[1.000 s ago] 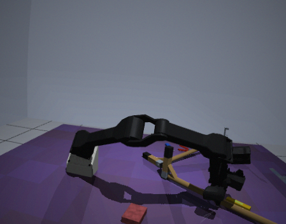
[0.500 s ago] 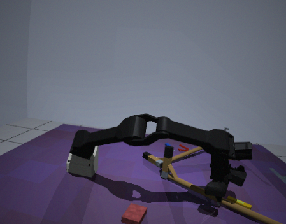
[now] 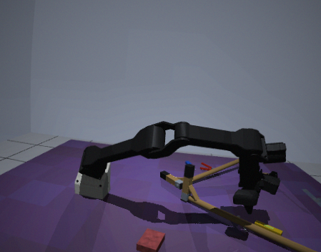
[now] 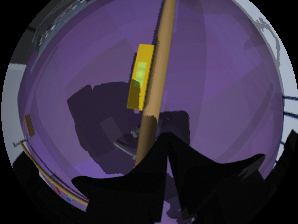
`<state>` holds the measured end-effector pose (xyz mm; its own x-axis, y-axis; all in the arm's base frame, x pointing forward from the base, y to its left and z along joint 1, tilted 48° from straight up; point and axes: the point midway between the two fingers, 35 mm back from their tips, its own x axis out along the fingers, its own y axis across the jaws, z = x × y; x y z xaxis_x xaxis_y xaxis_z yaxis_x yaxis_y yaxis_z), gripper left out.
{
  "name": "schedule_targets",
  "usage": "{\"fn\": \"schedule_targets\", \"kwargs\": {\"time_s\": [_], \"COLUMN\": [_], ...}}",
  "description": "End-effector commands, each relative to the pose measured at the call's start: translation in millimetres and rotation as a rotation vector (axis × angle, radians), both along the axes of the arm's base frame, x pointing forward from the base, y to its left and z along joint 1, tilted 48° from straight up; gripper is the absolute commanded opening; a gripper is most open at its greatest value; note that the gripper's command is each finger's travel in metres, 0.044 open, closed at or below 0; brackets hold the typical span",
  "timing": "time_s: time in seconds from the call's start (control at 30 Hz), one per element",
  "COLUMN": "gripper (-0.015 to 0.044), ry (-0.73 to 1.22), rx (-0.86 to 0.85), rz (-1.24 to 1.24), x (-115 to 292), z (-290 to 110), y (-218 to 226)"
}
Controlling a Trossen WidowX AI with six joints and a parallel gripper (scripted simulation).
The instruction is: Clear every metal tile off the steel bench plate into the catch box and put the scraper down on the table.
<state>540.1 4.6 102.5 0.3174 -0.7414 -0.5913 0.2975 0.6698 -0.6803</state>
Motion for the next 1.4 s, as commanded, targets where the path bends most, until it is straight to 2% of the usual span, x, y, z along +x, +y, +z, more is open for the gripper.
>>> {"fn": "schedule_targets", "kwargs": {"time_s": [0.0, 0.83, 1.37], "gripper": [0.0000, 0.0000, 0.0000], "ry": [-0.008, -0.060, -0.058], "rx": [-0.008, -0.070, -0.065], "rz": [0.007, 0.192, 0.195], "x": [-2, -35, -27], "z": [10, 85, 66], "y": [3, 44, 26]}}
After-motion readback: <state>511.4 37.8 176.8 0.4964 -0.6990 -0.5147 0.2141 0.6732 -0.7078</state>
